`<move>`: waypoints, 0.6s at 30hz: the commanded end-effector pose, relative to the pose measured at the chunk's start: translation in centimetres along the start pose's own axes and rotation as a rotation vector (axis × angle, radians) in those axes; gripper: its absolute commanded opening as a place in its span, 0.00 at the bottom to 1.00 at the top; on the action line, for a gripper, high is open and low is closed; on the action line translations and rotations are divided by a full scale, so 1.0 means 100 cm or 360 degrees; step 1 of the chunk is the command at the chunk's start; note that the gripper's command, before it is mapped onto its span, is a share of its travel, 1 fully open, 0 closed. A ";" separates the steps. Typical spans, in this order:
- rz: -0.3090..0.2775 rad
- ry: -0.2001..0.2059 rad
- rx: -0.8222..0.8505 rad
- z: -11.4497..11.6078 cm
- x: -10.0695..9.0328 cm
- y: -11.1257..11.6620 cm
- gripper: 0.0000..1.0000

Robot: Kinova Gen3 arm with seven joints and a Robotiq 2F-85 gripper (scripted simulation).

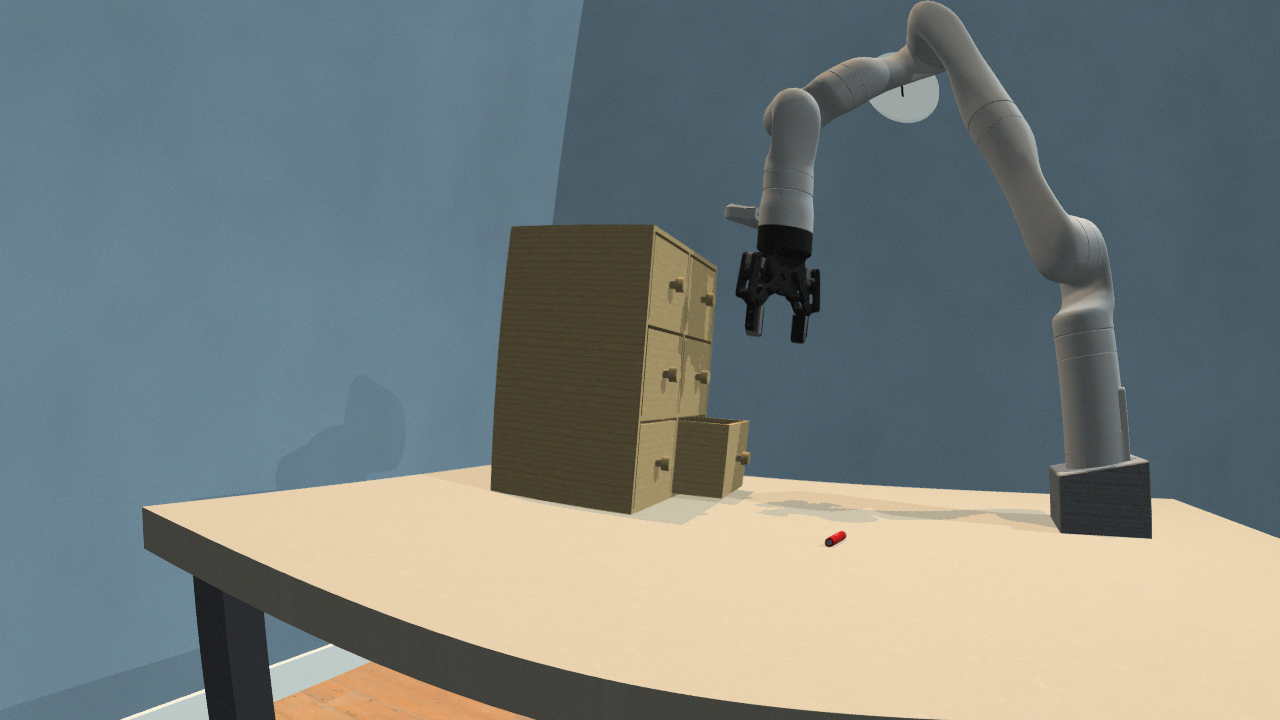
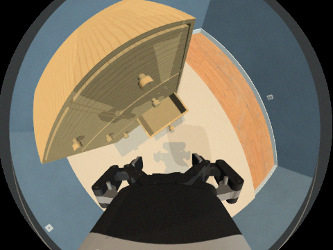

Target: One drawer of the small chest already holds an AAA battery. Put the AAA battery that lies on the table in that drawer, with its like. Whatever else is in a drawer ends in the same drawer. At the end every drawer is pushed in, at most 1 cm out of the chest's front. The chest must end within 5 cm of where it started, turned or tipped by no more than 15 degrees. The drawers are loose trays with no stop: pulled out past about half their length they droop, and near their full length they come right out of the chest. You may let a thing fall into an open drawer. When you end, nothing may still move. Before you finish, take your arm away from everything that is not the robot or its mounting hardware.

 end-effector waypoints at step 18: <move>0.0028 -0.0001 0.0294 -0.015 0.024 0.020 1.00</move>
Point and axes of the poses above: the point where the finger pads meet when closed, its own x axis out along the fingers, its own z axis across the jaws, y = z × x, the point moved 3 cm from there along -x, back along the fingers, and after that the axes turned 8 degrees about -x, right-handed, at the moved point
